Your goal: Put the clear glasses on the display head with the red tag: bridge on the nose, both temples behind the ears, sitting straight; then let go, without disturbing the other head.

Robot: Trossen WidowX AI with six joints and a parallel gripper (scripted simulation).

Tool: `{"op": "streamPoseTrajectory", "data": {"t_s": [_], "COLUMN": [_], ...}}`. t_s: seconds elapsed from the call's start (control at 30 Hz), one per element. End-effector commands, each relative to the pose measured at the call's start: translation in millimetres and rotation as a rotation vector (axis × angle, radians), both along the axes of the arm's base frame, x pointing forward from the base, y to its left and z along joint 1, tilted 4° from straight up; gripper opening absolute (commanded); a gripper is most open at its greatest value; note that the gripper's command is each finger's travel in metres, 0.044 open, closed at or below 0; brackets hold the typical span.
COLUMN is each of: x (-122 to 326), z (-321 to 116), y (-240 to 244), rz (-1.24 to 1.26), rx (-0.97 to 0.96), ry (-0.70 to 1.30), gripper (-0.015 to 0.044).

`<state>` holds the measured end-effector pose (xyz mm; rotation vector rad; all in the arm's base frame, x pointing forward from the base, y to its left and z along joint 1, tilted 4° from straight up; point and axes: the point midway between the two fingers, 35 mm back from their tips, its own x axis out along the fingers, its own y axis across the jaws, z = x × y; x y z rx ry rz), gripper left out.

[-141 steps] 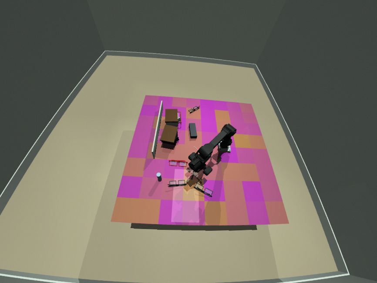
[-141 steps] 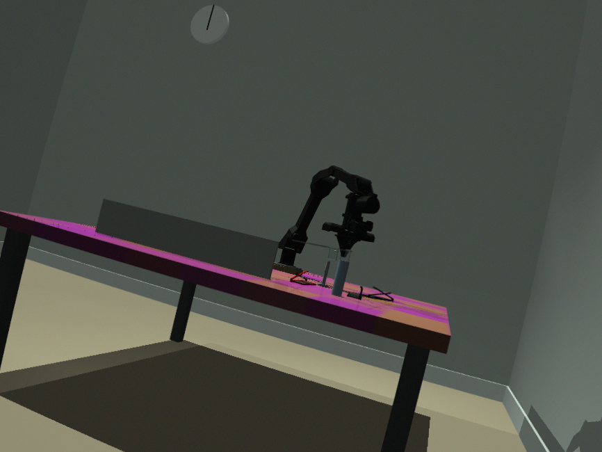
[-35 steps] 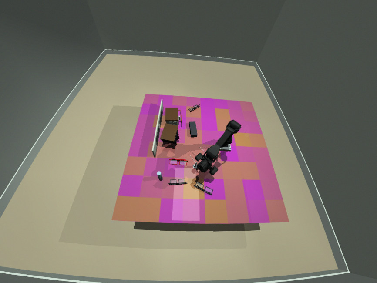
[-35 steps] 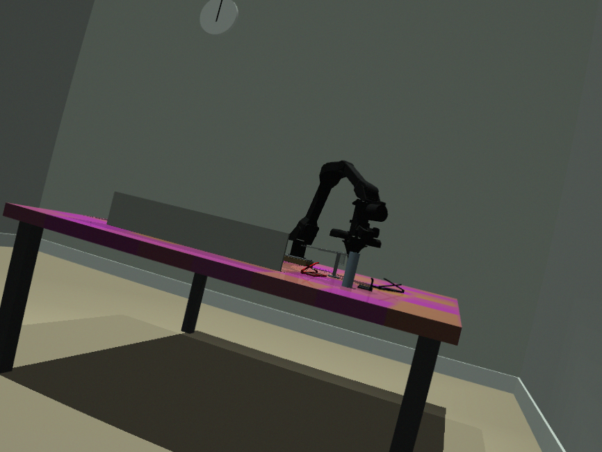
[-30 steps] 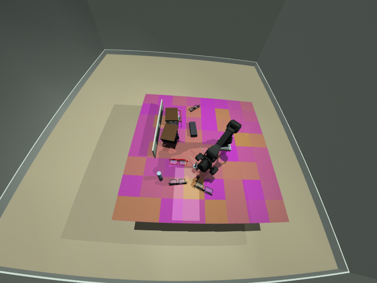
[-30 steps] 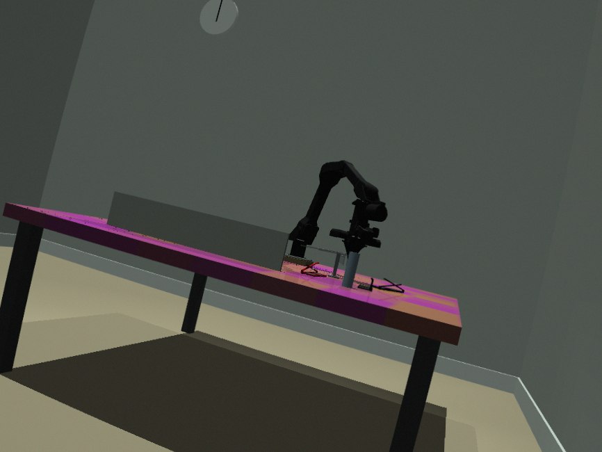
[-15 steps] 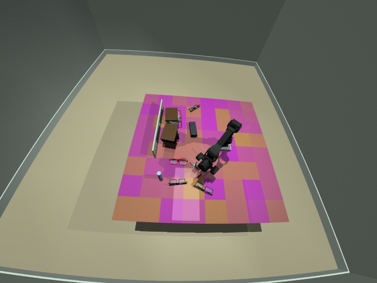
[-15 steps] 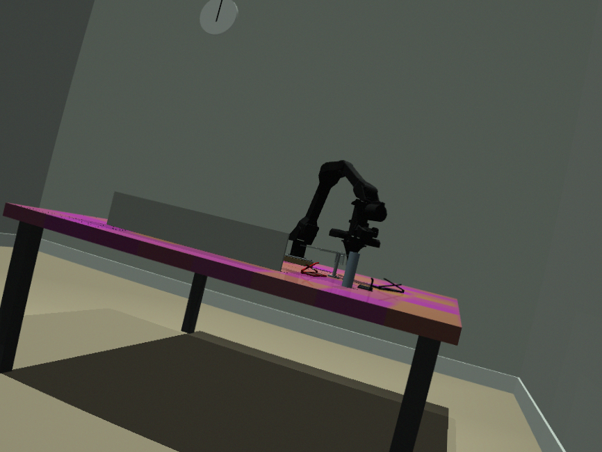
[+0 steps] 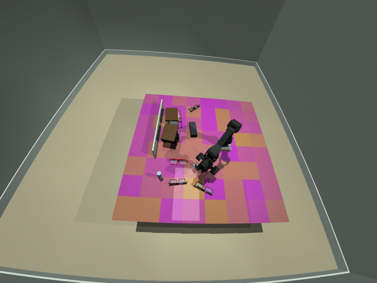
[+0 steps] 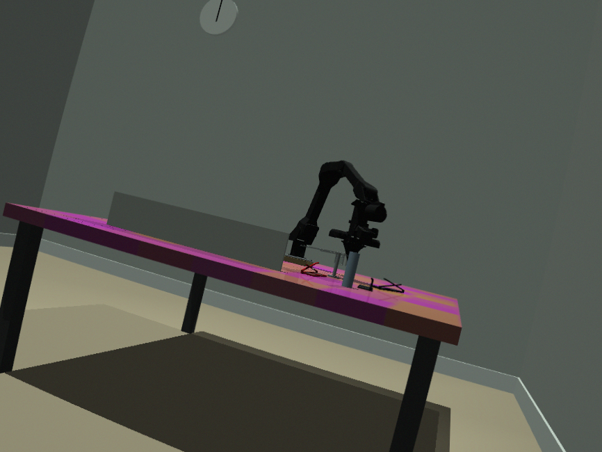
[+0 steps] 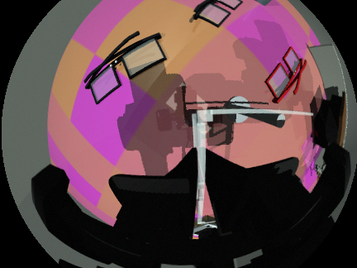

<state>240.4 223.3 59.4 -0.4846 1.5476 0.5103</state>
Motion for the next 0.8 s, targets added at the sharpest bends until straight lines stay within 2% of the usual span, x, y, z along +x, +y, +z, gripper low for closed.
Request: {"op": "streamPoseTrajectory", "data": {"t_s": [0.0, 0.77], "x": [0.5, 7.3], "z": [-0.2, 6.9], "y": [1.0, 5.7], "rz": [-0.007, -0.007], "rx": [0.001, 0.001], "ry": [0.005, 0.004], "gripper": [0.0, 0.0]}}
